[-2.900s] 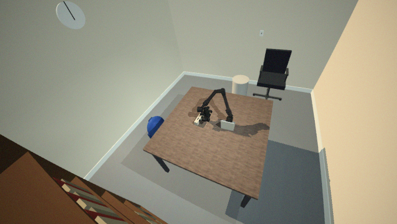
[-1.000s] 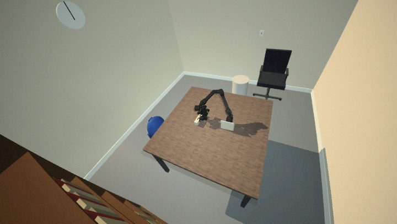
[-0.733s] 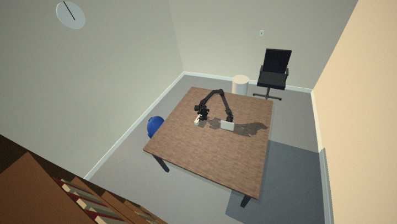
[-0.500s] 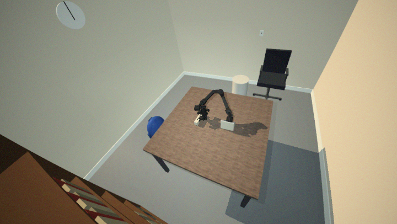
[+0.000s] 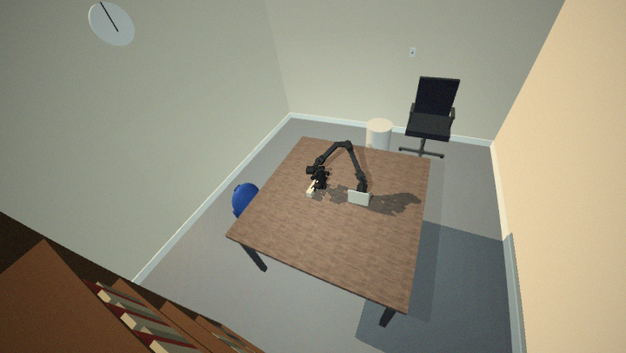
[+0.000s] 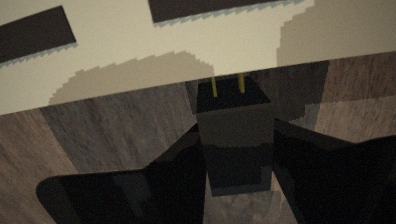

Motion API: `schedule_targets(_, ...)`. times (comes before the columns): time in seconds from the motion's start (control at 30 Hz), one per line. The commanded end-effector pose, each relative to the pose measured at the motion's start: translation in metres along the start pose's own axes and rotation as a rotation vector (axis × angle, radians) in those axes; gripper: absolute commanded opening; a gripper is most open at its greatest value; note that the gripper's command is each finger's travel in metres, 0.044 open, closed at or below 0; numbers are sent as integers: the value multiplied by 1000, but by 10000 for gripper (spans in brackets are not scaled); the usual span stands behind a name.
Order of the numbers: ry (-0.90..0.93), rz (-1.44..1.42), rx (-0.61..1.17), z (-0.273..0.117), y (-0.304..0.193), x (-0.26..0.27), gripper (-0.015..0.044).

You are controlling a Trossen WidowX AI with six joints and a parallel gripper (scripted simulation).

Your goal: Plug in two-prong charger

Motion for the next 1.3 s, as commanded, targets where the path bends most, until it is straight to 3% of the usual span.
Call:
schedule_targets(0.0,-4,-6,0,0,1,0,0)
schedule_targets(1.27,-4,-6,0,-1,10,2,0)
Point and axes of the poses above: the point midway between the two fingers, 35 mm back from their tips, its own z axis out along the fingers, its own x axis across the jaws, y = z × x, the point moved 7 cm from there along -z, back along the fingers, and after that the axes turned 14 degrees about z, right-handed, at the moved point
